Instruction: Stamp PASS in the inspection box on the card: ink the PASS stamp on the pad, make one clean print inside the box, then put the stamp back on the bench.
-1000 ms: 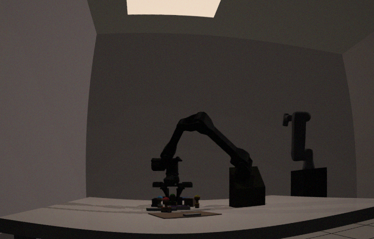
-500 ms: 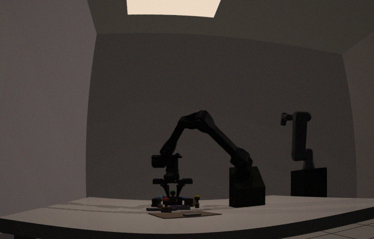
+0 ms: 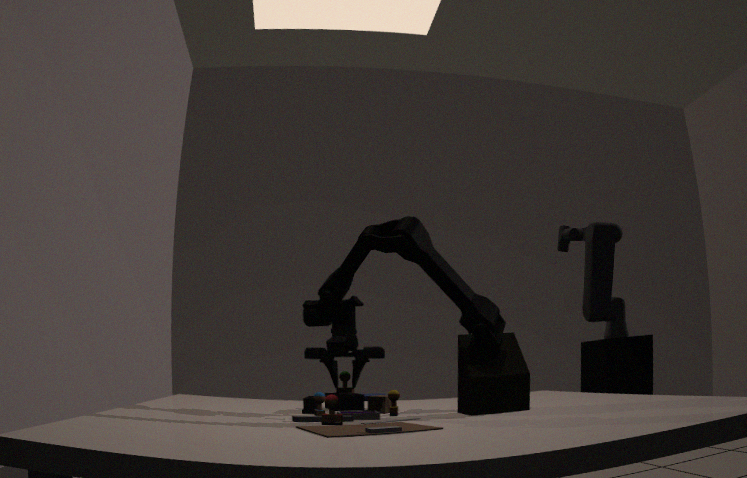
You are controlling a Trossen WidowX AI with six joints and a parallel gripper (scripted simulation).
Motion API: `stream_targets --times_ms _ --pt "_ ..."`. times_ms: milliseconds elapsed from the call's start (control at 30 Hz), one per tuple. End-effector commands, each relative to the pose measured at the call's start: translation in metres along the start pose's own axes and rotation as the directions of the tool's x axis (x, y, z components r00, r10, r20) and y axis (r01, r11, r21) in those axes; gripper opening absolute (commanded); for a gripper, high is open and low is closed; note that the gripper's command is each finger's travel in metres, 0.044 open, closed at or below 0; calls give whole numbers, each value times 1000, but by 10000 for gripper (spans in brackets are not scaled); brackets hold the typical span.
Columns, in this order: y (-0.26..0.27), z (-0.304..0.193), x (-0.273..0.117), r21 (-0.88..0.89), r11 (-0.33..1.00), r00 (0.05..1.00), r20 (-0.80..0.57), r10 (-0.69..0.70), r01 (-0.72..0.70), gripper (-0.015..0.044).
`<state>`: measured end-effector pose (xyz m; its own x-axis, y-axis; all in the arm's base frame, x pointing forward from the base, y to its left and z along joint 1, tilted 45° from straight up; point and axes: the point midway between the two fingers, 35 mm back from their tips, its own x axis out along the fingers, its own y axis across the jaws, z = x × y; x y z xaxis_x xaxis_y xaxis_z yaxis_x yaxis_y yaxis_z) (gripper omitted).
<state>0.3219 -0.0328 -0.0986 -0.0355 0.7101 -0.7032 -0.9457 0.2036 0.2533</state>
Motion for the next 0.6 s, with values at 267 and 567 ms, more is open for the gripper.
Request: stream_targets --times_ms 267,567 --pt "-2 0 -22 -9 1000 1000 -4 -10 10 0" --pt "7 20 -26 -8 1000 1000 -9 -12 11 0"
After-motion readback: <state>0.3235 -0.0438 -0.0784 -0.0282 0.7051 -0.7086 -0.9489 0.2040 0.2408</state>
